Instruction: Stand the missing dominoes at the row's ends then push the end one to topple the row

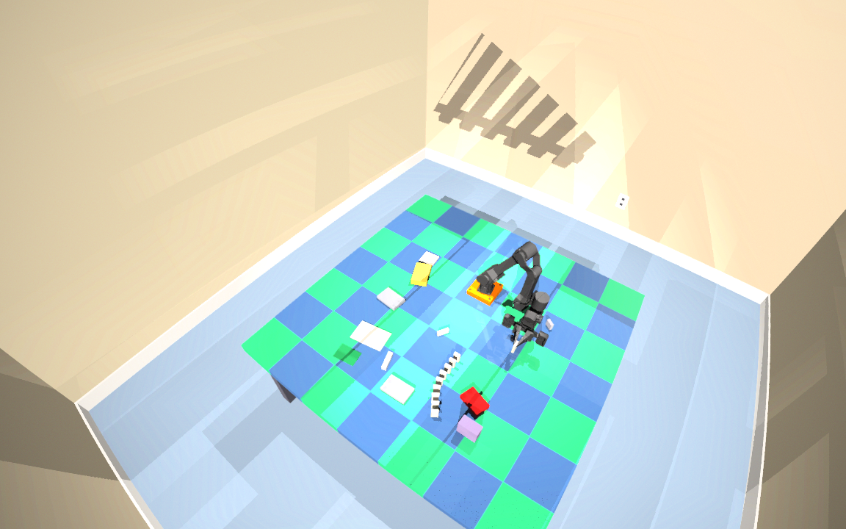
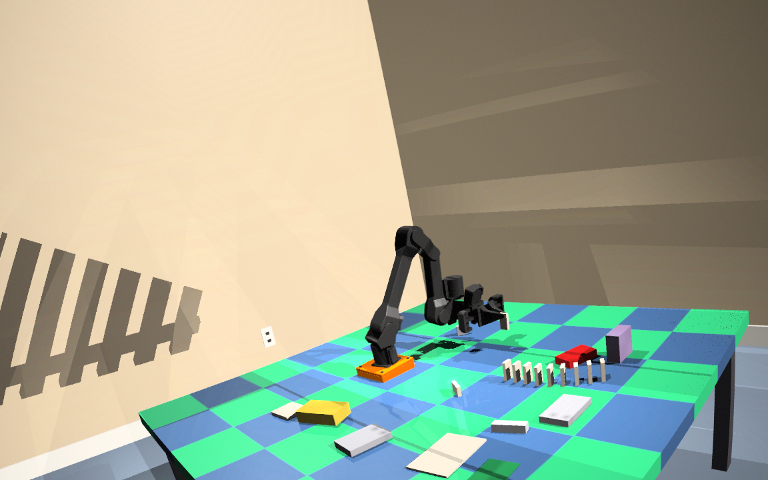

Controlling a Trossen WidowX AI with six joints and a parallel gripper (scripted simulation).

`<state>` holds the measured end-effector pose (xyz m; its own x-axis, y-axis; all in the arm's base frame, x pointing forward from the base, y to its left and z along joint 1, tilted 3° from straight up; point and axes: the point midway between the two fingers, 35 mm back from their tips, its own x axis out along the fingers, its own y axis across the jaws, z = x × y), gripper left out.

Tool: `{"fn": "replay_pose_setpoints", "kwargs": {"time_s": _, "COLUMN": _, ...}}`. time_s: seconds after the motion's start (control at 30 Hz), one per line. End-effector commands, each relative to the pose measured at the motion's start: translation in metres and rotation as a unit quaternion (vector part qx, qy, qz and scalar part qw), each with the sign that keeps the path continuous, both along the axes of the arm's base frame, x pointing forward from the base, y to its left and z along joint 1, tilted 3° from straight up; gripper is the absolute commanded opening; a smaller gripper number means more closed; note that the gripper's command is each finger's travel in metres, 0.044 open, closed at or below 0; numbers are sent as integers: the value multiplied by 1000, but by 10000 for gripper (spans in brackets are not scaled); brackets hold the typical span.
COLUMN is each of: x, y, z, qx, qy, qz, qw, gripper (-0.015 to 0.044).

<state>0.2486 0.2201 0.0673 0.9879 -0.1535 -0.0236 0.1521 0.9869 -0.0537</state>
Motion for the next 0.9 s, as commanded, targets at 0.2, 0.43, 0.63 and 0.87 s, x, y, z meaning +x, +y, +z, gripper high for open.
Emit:
{"fn": "replay_pose_setpoints", "kwargs": {"time_s": 0.2, "x": 4, "y": 0, "z": -36, "qx": 6, "qy": 13, "qz": -3, "qw": 1000, "gripper": 27}}
{"fn": "replay_pose_setpoints", "kwargs": {"time_s": 0.43, "x": 5, "y": -3, "z": -53, "qx": 7, "qy": 20, "qz": -5, "qw": 1000, "gripper": 27}}
{"fn": "replay_pose_setpoints", "kwargs": {"time_s": 0.63, "x": 5, "y": -3, "z": -53, "qx": 7, "qy": 20, "qz": -5, "qw": 1000, "gripper": 27}}
{"fn": "replay_pose_setpoints", "kwargs": {"time_s": 0.87, "x": 5, "y": -3, "z": -53, "qx": 7, "qy": 20, "qz": -5, "qw": 1000, "gripper": 132}}
